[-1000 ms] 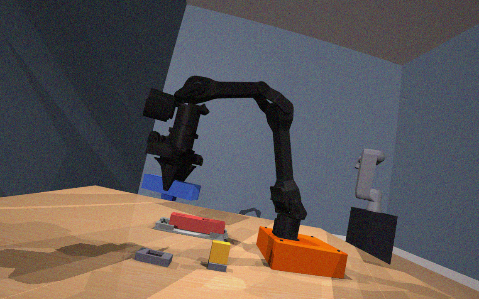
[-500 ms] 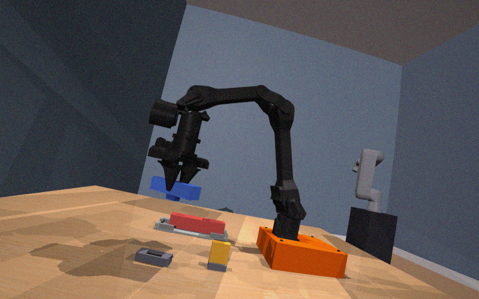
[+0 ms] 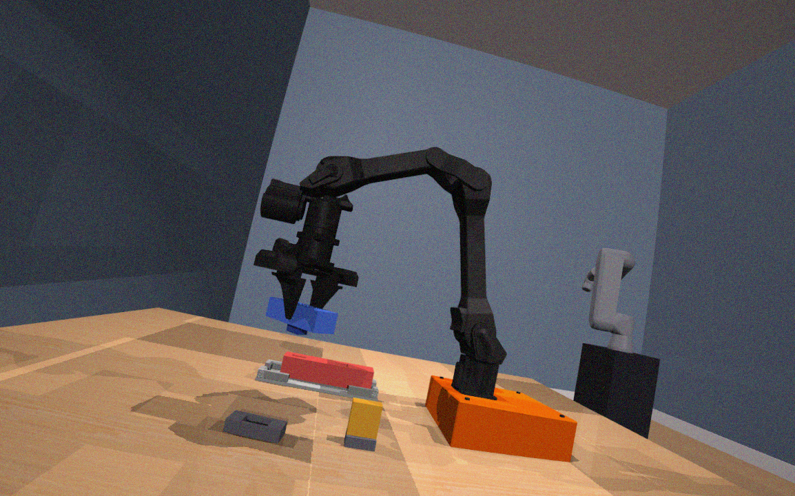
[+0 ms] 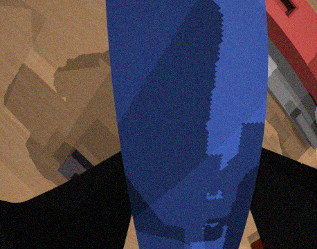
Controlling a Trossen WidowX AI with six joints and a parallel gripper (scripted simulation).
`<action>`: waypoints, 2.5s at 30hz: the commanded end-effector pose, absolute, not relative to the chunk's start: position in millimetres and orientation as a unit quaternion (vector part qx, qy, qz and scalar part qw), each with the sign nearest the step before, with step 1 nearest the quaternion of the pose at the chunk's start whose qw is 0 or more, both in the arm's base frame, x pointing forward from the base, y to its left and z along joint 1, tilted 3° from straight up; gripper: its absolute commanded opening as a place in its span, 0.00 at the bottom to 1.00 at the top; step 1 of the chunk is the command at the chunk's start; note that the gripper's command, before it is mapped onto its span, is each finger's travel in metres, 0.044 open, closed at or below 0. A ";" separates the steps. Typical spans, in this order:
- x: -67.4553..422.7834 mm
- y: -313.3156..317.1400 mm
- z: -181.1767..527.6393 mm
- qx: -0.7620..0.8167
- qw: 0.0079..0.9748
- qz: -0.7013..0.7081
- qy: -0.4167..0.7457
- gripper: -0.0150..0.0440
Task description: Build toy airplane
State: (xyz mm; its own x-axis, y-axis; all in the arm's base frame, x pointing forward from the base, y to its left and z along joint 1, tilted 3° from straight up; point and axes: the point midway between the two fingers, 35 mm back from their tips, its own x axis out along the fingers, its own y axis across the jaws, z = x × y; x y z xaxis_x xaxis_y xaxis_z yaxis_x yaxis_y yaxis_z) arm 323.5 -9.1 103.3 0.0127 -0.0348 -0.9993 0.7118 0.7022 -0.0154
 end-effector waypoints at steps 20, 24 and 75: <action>291.0 -75.5 94.3 0.372 0.606 -0.396 0.582 0.25; 283.5 -86.3 92.4 0.390 0.593 -0.415 0.569 0.25; 232.5 -141.0 72.6 0.490 0.508 -0.521 0.480 0.59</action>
State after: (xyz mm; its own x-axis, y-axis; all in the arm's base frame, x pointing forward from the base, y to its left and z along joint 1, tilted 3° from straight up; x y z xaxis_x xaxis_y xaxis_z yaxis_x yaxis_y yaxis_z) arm 233.6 -140.3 77.3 0.0025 -0.0550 -0.9985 0.9997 -0.0226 0.0038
